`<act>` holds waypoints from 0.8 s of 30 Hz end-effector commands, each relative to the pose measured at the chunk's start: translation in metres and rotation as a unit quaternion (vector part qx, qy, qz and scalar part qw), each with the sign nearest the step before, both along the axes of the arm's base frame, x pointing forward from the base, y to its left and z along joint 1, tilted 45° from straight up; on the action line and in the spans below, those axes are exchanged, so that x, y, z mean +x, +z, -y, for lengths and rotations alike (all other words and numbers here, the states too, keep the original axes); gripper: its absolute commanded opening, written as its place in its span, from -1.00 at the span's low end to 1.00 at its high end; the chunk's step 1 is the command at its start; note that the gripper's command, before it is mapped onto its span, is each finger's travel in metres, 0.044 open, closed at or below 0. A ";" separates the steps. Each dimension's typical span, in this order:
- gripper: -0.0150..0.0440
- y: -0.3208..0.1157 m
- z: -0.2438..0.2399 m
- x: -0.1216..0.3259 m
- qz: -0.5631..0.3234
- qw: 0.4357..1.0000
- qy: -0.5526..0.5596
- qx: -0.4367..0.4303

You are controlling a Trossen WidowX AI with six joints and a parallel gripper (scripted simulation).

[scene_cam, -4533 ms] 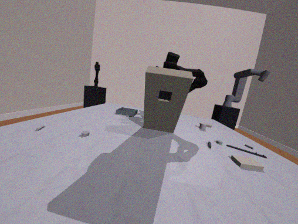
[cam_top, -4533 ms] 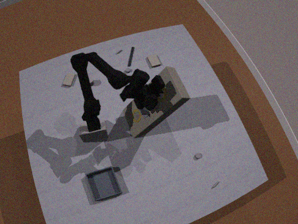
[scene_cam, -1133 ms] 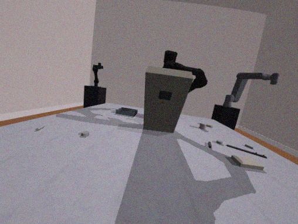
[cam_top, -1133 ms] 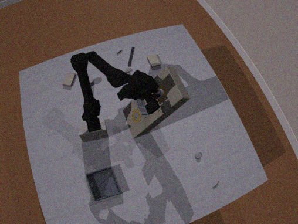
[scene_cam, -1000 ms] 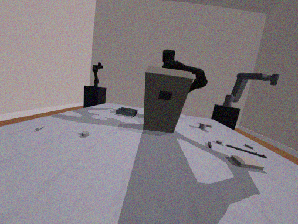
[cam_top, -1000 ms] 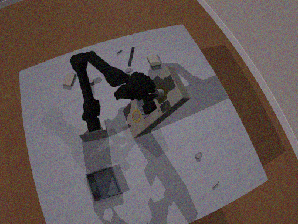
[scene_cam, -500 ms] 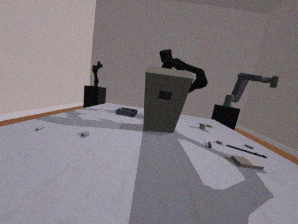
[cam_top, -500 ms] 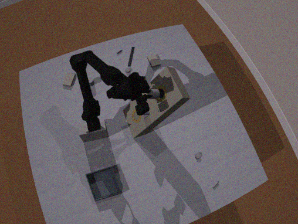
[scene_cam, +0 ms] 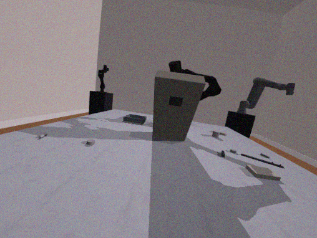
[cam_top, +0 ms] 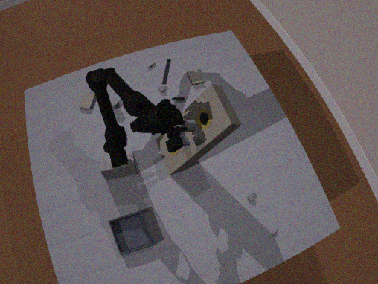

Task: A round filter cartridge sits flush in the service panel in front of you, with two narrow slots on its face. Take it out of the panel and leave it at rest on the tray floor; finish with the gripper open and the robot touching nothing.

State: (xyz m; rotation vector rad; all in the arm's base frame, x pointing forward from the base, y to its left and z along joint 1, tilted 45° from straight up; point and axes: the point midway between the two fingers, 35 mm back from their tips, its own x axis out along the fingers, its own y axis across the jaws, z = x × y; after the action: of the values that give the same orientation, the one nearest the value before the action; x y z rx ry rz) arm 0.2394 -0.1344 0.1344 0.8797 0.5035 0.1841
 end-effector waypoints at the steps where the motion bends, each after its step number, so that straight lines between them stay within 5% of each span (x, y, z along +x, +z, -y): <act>1: -0.49 -0.006 -0.008 -0.005 0.005 1.000 0.001 -0.005; 7: -0.49 -0.018 -0.021 -0.012 0.005 1.000 0.001 -0.005; 11: -0.16 -0.016 -0.016 -0.009 0.000 1.000 0.000 0.001; 24: -0.16 -0.018 -0.020 -0.012 0.005 1.000 0.001 -0.005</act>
State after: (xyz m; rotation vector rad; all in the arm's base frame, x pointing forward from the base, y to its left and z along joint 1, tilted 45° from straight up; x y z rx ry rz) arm 0.2290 -0.1169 0.1171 0.8753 0.5017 0.1825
